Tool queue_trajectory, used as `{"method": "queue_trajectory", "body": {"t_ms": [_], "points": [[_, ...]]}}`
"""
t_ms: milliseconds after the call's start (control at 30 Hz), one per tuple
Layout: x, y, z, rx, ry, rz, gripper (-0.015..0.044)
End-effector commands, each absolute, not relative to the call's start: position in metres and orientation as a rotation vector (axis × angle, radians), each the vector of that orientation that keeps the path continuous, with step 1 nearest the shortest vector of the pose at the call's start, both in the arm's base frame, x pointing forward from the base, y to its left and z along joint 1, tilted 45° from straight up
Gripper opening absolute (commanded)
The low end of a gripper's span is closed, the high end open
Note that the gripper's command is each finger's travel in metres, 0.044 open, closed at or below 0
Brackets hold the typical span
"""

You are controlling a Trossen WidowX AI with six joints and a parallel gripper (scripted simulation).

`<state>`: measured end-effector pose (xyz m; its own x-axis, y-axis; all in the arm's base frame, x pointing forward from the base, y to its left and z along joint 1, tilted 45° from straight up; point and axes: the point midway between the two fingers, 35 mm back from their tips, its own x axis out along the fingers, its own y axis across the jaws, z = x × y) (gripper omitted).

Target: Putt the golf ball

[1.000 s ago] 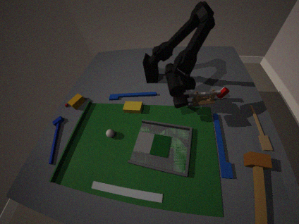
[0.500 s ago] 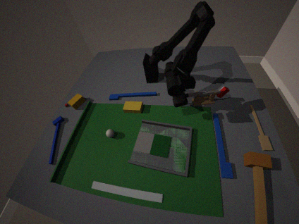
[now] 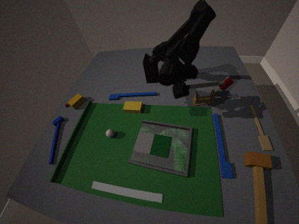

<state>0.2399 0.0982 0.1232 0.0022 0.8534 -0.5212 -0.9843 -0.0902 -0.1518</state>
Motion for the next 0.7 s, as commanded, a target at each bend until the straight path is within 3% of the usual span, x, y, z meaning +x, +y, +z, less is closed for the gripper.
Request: {"method": "queue_trajectory", "body": {"t_ms": [0,667], "points": [[0.238,0.087,0.138,-0.565,0.285,1.569,0.0000],[0.262,0.034,0.099,-0.407,0.597,1.420,0.0000]]}}
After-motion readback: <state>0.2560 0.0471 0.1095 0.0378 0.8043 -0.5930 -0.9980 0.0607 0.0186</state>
